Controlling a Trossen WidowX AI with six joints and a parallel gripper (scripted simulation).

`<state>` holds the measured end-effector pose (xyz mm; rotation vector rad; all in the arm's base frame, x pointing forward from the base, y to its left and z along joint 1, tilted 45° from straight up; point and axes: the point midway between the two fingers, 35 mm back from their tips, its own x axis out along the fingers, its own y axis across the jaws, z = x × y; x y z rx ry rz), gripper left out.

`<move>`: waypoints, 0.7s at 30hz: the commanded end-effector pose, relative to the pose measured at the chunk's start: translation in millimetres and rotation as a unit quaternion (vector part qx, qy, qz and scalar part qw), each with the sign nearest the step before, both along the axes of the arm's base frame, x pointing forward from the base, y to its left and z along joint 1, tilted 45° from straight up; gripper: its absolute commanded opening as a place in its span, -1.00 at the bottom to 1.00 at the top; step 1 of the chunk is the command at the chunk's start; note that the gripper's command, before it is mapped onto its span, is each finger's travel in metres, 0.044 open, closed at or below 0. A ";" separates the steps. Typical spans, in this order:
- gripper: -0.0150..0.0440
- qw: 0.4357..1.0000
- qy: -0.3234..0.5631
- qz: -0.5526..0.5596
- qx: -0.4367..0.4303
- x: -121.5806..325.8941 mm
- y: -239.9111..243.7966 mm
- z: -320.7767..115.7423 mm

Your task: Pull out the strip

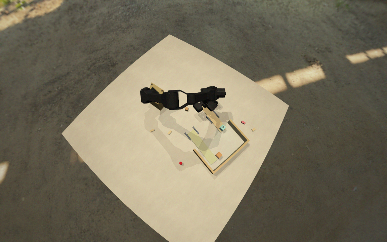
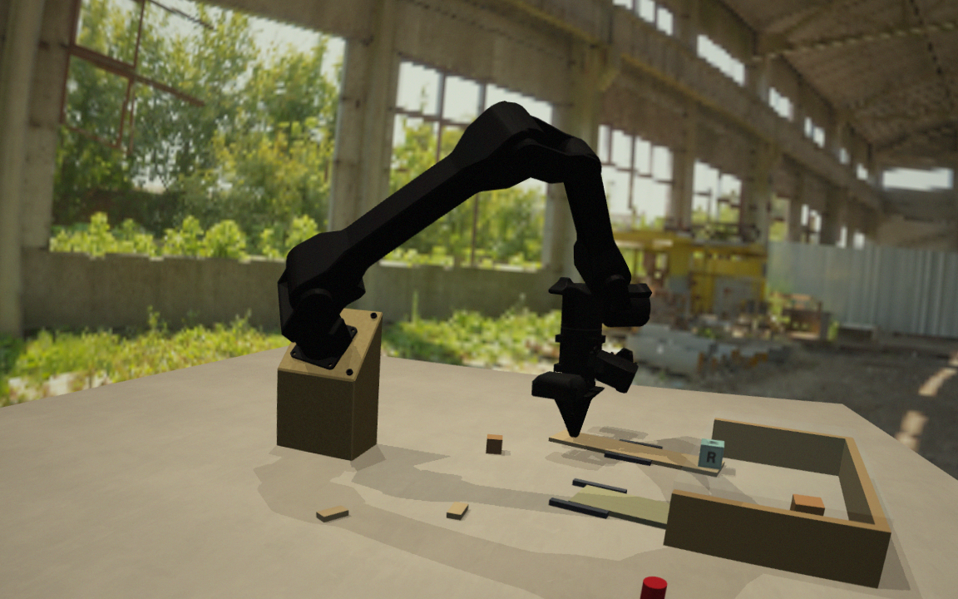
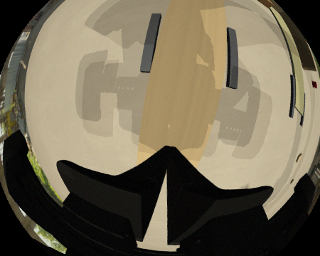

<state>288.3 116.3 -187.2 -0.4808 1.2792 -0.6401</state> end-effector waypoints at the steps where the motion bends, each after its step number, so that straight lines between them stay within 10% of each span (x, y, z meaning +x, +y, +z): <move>1: -0.49 1.000 0.011 -0.008 -0.004 -12.9 -6.8 -5.2; 21: -0.49 1.000 0.012 -0.008 -0.003 -42.9 -5.6 -11.6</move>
